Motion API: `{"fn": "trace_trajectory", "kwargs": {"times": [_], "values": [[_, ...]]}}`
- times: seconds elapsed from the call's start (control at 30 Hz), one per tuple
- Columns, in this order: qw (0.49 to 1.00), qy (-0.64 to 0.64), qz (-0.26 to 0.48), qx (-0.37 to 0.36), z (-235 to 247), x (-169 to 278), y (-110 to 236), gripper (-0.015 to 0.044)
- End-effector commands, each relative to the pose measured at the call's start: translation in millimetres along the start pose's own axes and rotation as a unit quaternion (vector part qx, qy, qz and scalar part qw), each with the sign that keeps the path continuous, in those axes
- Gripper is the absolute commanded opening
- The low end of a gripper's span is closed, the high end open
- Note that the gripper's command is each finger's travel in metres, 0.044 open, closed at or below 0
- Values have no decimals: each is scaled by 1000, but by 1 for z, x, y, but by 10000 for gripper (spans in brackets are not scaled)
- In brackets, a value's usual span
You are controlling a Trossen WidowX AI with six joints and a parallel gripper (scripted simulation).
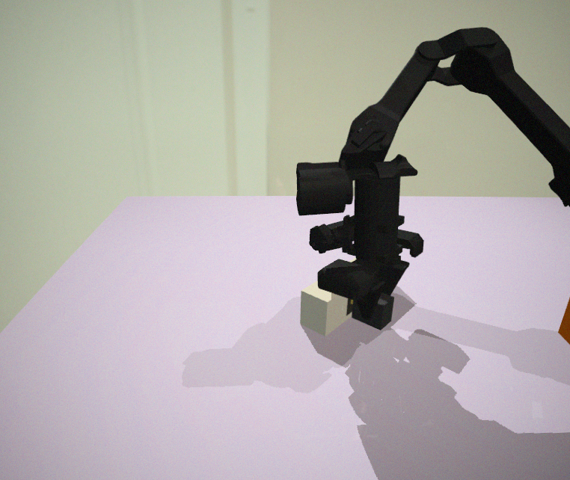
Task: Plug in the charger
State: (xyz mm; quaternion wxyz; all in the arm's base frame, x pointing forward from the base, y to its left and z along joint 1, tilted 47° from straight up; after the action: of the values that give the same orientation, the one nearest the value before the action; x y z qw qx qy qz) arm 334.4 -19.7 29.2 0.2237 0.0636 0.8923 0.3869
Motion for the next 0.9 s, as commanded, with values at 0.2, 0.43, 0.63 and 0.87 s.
{"fn": "trace_trajectory", "kwargs": {"times": [0.2,0.43,0.63,0.87], "values": [[1000,1,-4,1,-1,-4,1,0],[1000,1,-4,1,-1,-7,1,0],[1000,1,-4,1,-2,-9,1,0],[1000,1,-4,1,-2,-12,1,0]]}}
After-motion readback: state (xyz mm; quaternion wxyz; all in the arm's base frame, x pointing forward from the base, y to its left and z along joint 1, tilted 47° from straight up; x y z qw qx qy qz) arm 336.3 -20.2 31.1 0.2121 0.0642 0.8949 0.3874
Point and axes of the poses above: the point midway between the two fingers, 35 mm back from their tips, its own y axis back along the fingers, its own z axis across the jaws, x = y × z, the point moved 5 cm from there along y, back along the fingers, and after that the axes turned 11 degrees about y, right-handed, at the moved point
